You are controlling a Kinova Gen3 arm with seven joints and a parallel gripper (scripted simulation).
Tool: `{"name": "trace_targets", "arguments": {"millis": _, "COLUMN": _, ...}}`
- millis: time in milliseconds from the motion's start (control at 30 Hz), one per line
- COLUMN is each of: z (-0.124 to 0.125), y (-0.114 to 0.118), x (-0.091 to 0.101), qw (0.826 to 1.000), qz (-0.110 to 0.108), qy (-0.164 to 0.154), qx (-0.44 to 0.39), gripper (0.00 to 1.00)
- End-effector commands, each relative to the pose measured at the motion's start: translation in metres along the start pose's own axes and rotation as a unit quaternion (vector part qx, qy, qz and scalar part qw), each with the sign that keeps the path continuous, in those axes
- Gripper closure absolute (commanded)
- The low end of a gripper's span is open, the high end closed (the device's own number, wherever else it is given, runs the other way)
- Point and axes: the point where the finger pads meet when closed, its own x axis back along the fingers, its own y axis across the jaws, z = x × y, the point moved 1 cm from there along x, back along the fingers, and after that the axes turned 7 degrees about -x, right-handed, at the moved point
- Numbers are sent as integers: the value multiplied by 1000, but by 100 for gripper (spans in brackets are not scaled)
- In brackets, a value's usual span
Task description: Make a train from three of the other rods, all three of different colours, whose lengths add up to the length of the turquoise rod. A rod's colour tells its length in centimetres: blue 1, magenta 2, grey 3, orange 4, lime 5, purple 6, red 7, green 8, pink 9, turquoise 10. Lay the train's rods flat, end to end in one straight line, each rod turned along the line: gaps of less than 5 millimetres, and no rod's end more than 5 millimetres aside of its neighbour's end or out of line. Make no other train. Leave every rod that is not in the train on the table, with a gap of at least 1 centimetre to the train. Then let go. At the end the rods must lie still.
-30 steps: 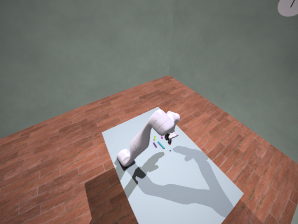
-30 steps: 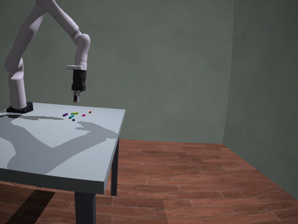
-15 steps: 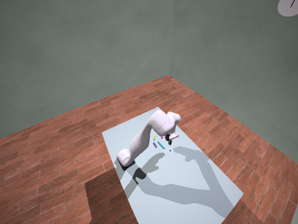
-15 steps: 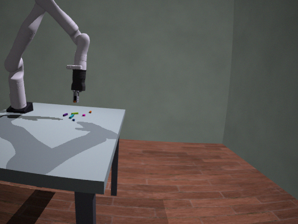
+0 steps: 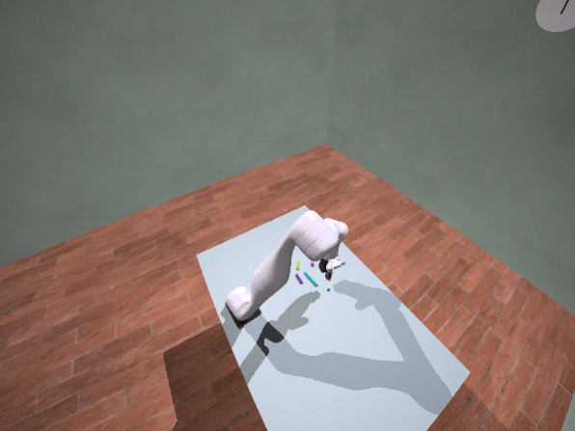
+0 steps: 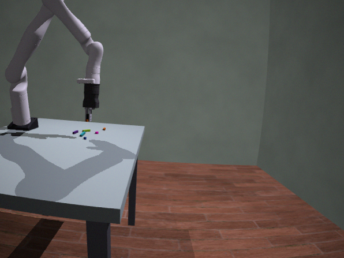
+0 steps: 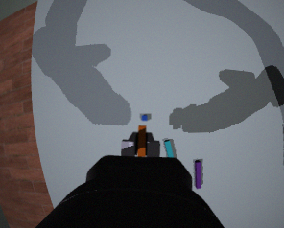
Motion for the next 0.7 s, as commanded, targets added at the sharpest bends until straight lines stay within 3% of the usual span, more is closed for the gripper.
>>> {"name": "trace_targets", "arguments": {"millis": 0, "z": 1, "y": 3, "x": -13, "qw": 1000, "qz": -6, "qy": 3, "qx": 1, "gripper": 76}}
{"name": "trace_targets", "arguments": {"millis": 67, "z": 1, "y": 3, "x": -13, "qw": 1000, "qz": -6, "qy": 3, "qx": 1, "gripper": 76}}
{"name": "trace_targets", "arguments": {"millis": 467, "z": 1, "y": 2, "x": -61, "qw": 1000, "qz": -6, "qy": 3, "qx": 1, "gripper": 76}}
{"name": "trace_targets", "arguments": {"millis": 667, "z": 1, "y": 2, "x": -69, "qw": 1000, "qz": -6, "qy": 3, "qx": 1, "gripper": 76}}
